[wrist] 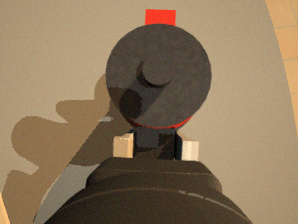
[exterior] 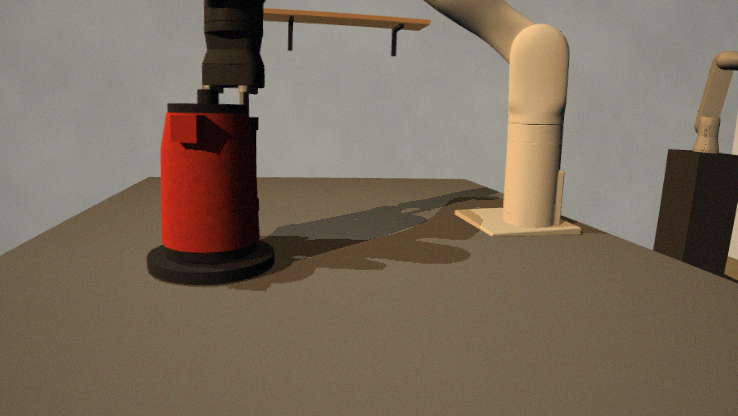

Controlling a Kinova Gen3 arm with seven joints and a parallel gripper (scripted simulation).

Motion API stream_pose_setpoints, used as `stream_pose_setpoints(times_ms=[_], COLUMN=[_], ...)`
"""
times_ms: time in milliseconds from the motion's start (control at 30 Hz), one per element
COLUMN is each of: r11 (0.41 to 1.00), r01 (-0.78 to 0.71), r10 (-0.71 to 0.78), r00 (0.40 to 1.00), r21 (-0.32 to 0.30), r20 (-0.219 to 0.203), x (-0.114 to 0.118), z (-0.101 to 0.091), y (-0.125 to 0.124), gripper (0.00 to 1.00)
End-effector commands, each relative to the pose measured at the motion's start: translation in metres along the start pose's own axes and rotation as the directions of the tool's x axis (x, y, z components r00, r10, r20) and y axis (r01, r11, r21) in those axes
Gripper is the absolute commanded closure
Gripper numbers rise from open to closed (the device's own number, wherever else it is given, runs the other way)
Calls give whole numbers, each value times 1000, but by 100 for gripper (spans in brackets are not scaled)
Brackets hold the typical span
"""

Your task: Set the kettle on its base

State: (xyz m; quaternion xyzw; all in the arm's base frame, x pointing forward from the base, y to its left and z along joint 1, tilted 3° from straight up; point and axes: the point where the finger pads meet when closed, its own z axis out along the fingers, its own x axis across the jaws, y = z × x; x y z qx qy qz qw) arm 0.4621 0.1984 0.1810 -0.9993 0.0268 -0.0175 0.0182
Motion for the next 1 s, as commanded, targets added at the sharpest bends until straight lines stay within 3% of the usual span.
stream_pose_setpoints(times_ms=[0, 767, 800, 967], r11=[1000, 1000, 1000, 1000], r01=[0, 0, 0, 0], r10=[0, 0, 0, 0], r00=[1000, 1000, 1000, 1000], r21=[1, 1, 1, 1], r20=[-2, -2, -2, -2], x=[0, 0, 0, 0], z=[-1, 2, 2, 2], y=[0, 0, 0, 0], gripper=[100, 100, 0, 0])
